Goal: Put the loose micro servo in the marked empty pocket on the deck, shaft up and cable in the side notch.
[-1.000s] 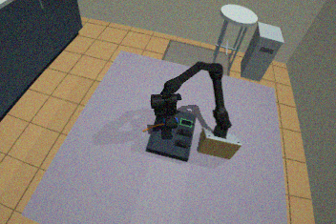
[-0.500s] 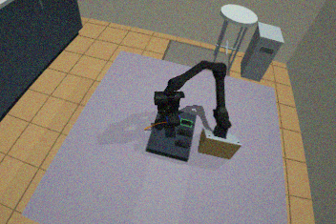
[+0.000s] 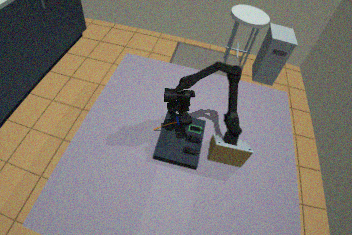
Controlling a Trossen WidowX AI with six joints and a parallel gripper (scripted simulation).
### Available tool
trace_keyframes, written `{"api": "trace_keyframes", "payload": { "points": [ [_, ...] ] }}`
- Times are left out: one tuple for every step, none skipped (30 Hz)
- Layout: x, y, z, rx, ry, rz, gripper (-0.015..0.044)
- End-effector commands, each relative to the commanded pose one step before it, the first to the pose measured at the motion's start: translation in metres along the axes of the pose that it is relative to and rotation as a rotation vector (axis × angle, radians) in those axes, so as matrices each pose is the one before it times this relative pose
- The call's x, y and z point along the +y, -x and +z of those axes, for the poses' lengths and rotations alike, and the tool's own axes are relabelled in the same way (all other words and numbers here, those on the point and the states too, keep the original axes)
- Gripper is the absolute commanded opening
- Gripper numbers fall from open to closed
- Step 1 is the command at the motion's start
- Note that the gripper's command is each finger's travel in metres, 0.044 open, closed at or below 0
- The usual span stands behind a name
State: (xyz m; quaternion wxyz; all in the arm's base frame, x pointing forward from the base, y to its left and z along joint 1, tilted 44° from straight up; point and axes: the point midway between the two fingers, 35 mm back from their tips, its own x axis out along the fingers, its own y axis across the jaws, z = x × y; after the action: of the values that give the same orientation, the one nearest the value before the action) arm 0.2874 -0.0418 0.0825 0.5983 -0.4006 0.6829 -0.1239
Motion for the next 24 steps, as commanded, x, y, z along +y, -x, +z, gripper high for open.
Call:
{"api": "trace_keyframes", "payload": {
  "points": [
    [-0.00277, 0.00189, -0.00069, -0.00424, 0.1141, -0.0047, 0.0],
    [0.0, 0.0, 0.0, 0.0, 0.0346, 0.0, 0.0],
    [0.0, 0.0, 0.0, 0.0, 0.0346, 0.0, 0.0],
    [0.0, 0.0, 0.0, 0.0, 0.0346, 0.0, 0.0],
    [0.0, 0.0, 0.0, 0.0, 0.0346, 0.0, 0.0],
    [0.0, 0.0, 0.0, 0.0, 0.0346, 0.0, 0.0],
    [0.0, 0.0, 0.0, 0.0, 0.0346, 0.0, 0.0],
    [0.0, 0.0, 0.0, 0.0, 0.0346, 0.0, 0.0],
    [-0.00004, 0.0, 0.00003, -0.00012, 0.0344, -0.0001, 0.0],
    [0.0, 0.0, 0.0, 0.00001, 0.0346, 0.0, 0.0],
    [0.0, 0.0, 0.0, 0.00001, 0.0346, 0.0, 0.0],
    [0.0, 0.0, 0.0, 0.00001, 0.0346, 0.0, 0.0],
    [0.0, 0.0, 0.0, 0.00001, 0.0346, 0.00001, 0.0],
    [0.0, 0.0, 0.0, 0.00001, 0.0346, 0.00001, 0.0],
    [0.0, 0.00001, 0.0, -0.00002, 0.0346, -0.00014, 0.0],
    [0.0, 0.0, 0.0, 0.00001, 0.0346, 0.00001, 0.0],
    [0.0, 0.0, 0.0, 0.0, 0.0346, 0.00001, 0.0],
    [0.0, 0.0, 0.0, 0.0, 0.0346, 0.00001, 0.0],
    [0.0, 0.0, 0.0, 0.00001, 0.0346, 0.00001, 0.0],
    [0.0, 0.0, 0.0, 0.00001, 0.0346, 0.00001, 0.0],
    [0.0, 0.0, 0.0, 0.00001, 0.0346, 0.00001, 0.0],
    [0.0, 0.0, 0.0, 0.0, 0.0346, 0.00001, 0.0],
    [0.0, 0.0, 0.0, 0.0, 0.0346, 0.00001, 0.0],
    [0.0, 0.0, 0.0, 0.0, 0.0346, 0.00001, 0.0]
  ]
}}
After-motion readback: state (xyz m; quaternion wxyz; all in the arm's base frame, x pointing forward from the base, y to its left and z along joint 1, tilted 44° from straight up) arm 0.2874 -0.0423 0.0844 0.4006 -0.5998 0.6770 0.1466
